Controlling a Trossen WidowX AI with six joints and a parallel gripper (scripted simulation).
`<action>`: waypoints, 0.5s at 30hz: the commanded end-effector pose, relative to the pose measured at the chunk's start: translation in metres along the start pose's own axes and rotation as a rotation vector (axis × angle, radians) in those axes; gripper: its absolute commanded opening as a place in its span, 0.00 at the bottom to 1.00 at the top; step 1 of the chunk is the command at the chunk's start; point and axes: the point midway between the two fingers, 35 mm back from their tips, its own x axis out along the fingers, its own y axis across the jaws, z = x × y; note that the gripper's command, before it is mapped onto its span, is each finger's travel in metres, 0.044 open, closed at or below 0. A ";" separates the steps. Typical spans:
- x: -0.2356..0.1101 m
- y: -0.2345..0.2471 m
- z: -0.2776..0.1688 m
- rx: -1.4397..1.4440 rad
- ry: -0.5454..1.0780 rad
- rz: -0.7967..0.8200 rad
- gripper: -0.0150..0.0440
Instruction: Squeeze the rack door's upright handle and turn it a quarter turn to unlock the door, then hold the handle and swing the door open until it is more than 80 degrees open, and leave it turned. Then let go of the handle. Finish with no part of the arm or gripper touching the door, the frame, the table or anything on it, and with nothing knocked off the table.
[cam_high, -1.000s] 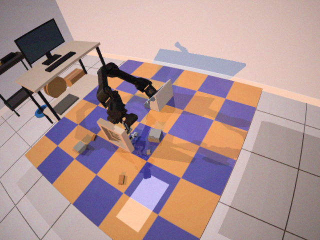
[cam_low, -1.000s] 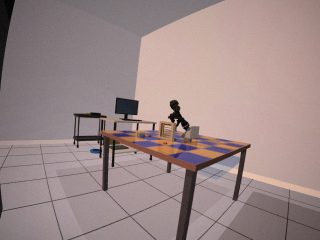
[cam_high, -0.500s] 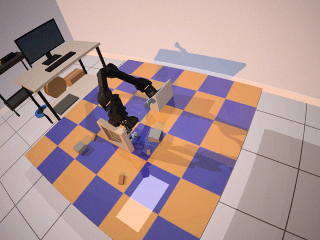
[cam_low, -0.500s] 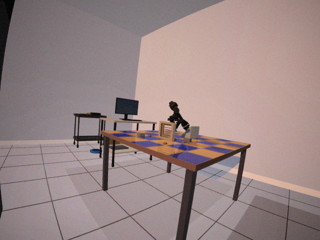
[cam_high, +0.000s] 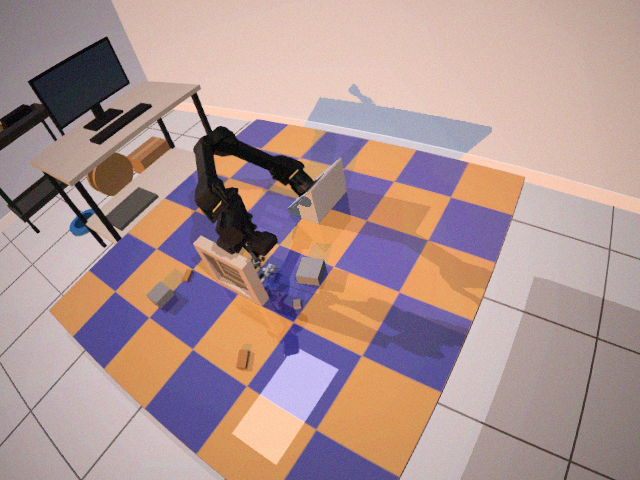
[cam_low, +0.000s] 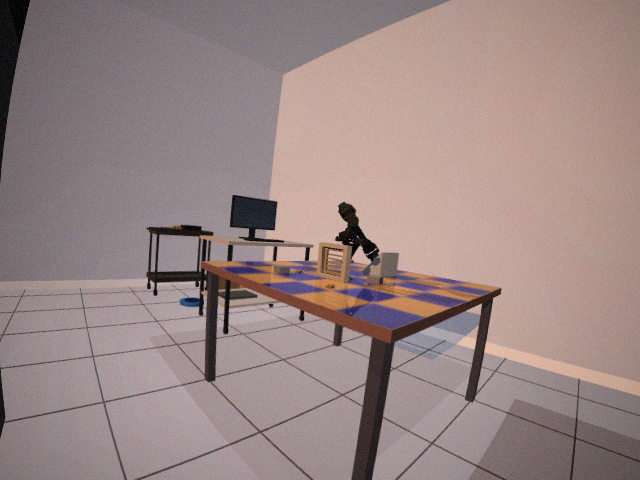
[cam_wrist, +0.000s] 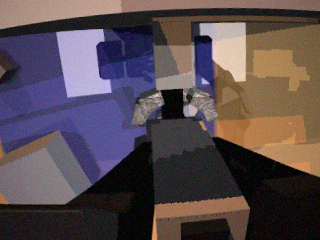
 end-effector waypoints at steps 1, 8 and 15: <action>-0.001 0.000 0.000 -0.001 0.000 0.005 0.29; -0.001 0.000 0.000 -0.073 0.000 0.006 0.28; -0.001 0.000 0.000 -0.418 -0.001 0.006 0.28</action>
